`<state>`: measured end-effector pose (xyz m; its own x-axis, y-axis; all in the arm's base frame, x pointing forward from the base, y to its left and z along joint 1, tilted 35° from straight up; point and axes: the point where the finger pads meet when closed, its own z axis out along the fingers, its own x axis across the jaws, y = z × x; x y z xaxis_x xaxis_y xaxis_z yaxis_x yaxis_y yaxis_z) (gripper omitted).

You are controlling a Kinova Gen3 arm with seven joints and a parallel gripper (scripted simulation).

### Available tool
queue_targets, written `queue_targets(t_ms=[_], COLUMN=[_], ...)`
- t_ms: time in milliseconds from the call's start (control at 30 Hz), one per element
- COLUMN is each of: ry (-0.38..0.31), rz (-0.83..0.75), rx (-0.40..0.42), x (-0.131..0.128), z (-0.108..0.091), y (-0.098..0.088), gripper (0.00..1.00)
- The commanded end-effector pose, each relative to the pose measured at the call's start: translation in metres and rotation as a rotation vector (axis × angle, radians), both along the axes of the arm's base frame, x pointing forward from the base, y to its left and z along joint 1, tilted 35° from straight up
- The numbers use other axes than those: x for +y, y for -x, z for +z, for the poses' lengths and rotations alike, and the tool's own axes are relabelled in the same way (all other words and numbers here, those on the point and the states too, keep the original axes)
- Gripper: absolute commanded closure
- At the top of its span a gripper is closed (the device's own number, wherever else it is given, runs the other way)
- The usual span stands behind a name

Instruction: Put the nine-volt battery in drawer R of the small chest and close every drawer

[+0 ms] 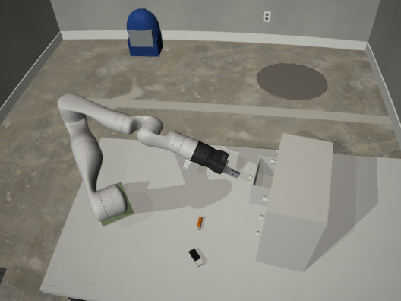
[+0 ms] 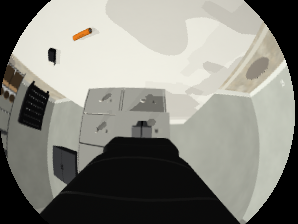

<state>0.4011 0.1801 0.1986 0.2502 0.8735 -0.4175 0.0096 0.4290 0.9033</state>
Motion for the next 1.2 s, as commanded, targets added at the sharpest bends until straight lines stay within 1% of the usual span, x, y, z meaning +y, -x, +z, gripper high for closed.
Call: queue_targets(t_ms=[0, 467, 1167], ry=[-0.003, -0.003, -0.003], rz=[-0.001, -0.001, -0.001], rx=[0.001, 0.001, 0.001], x=[0.000, -0.001, -0.003], z=[0.001, 0.005, 0.016], y=[-0.001, -0.010, -0.036], gripper=[1.00, 1.00, 1.00])
